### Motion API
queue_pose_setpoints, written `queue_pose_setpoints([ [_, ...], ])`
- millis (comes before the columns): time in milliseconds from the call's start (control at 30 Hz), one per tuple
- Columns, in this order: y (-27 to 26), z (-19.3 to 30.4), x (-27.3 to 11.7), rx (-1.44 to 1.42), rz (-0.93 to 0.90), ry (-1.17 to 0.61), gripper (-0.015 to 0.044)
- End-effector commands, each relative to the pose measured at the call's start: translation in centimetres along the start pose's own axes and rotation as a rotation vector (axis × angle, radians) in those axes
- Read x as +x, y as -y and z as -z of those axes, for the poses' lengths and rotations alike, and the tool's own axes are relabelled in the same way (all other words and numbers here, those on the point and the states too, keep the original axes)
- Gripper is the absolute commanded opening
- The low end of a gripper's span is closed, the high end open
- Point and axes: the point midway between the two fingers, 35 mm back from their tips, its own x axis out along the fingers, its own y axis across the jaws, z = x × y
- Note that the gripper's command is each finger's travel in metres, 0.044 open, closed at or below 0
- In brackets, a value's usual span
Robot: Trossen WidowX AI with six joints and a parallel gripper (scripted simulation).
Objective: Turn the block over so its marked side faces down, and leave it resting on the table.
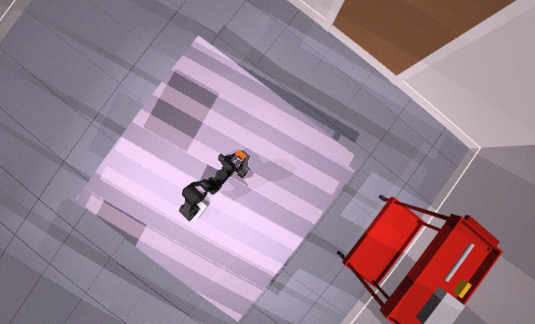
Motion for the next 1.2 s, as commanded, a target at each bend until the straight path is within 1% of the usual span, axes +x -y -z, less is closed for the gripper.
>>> queue_pose_setpoints([
  [0, -0.08, 0.00, -0.01, 0.004, -0.006, 0.002, 0.0053],
  [500, -0.08, 0.00, -0.01, 0.004, -0.006, 0.002, 0.0440],
  [1167, -0.08, 0.00, -0.01, 0.004, -0.006, 0.002, 0.0440],
])
